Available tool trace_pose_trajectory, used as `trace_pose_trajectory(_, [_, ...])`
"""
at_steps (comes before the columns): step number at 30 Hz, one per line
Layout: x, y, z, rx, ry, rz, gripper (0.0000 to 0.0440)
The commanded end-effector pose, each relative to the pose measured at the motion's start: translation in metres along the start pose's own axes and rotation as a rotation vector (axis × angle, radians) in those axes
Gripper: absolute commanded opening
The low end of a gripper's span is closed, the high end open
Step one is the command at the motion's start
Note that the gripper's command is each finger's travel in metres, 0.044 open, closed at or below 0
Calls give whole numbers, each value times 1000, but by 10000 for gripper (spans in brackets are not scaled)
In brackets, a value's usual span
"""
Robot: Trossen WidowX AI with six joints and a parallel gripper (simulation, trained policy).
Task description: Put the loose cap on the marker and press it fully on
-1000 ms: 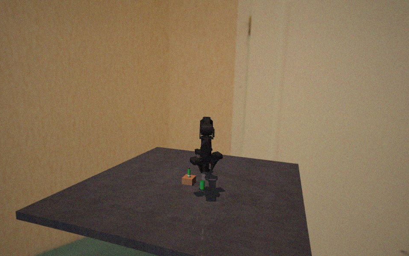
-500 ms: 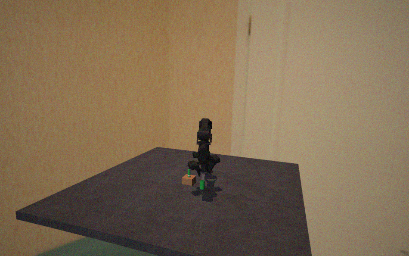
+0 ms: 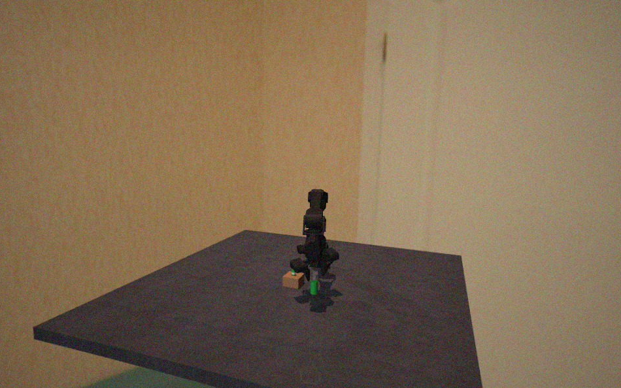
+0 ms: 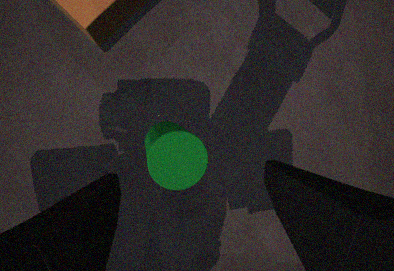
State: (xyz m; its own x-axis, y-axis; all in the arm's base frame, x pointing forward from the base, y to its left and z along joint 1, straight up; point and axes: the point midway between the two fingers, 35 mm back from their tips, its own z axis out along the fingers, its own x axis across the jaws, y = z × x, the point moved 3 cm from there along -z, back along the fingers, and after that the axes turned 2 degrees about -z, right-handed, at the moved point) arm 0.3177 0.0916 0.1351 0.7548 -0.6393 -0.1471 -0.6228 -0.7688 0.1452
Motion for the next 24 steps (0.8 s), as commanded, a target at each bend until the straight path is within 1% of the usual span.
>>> trace_pose_trajectory(1, [2,0,10,-10,-6,-15,294])
trace_pose_trajectory(14, [4,1,39,-30,-11,-78,271])
trace_pose_trajectory(18, [3,2,45,-35,-5,-96,252])
trace_pose_trajectory(21, [3,3,48,-37,2,-109,219])
trace_pose_trajectory(24, [3,3,45,-32,19,-120,142])
